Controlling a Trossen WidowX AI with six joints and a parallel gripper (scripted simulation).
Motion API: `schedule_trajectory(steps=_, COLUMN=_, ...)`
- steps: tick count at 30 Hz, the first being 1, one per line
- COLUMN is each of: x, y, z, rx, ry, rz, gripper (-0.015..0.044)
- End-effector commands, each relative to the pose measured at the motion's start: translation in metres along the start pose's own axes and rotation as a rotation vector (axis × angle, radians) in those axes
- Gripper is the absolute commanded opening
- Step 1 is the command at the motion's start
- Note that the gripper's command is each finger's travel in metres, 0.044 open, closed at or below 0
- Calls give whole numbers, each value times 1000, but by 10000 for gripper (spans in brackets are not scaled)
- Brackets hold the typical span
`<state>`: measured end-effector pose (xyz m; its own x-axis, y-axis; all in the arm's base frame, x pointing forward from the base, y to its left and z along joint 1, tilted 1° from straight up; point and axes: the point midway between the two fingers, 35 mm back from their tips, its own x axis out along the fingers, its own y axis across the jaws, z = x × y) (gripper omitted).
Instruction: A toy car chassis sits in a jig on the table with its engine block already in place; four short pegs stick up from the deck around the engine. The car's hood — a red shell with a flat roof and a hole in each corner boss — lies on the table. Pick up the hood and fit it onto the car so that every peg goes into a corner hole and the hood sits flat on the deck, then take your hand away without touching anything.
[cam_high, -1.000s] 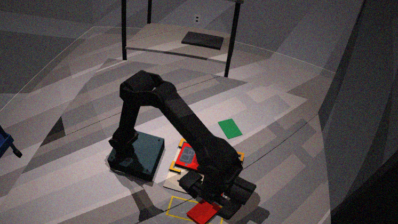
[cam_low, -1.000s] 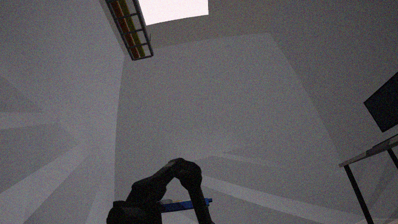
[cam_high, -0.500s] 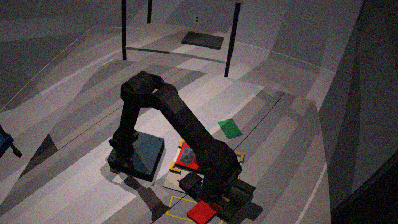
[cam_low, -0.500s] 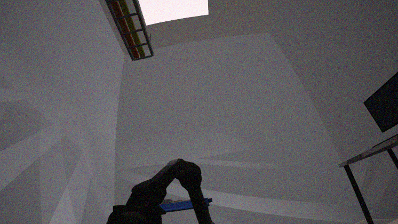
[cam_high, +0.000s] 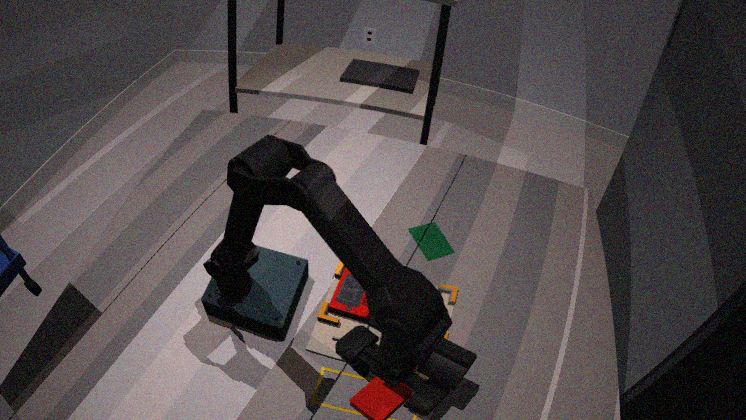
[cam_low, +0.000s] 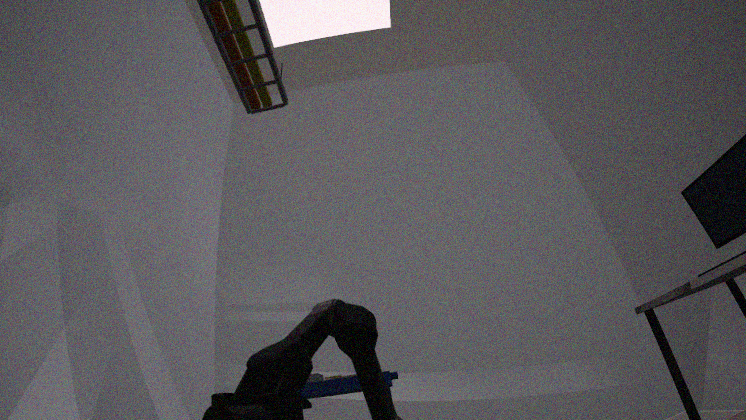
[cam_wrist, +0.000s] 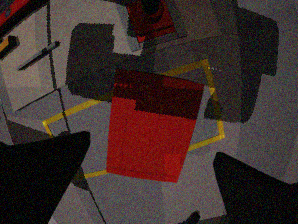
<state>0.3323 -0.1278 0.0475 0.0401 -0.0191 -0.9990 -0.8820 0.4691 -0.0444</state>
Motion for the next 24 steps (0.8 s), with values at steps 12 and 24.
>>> schedule_trajectory(steps=12, x=10, y=2, z=0, rx=3, ry=-5, rz=5, gripper=440)
schedule_trajectory(steps=24, x=17, y=2, z=0, rx=3, ry=-5, rz=5, gripper=440)
